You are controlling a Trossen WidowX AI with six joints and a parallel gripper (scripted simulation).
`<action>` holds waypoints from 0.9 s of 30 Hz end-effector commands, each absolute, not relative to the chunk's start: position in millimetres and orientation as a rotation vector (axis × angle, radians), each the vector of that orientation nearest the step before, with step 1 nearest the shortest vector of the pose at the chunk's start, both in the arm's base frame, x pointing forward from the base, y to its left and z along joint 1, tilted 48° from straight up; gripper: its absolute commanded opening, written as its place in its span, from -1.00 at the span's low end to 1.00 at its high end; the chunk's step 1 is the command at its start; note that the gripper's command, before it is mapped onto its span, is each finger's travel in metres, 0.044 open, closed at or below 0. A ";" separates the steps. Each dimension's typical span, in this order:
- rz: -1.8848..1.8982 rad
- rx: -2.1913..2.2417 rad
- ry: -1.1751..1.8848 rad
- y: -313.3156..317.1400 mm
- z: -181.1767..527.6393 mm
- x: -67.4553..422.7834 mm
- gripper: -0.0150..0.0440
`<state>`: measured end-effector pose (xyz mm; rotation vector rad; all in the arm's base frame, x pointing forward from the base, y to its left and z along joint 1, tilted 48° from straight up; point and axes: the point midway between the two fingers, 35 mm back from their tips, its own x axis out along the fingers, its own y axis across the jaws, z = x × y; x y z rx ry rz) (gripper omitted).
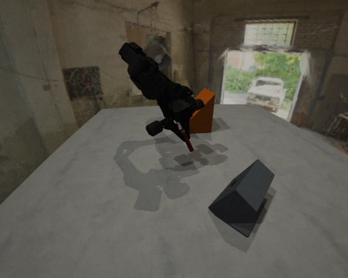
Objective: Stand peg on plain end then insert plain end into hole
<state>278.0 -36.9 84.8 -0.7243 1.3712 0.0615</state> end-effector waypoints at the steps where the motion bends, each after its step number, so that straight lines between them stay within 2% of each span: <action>1: 0.083 -0.698 1.339 -34.8 82.5 281.4 -0.49; 27: 0.191 -0.568 1.131 -26.1 72.3 307.2 -0.49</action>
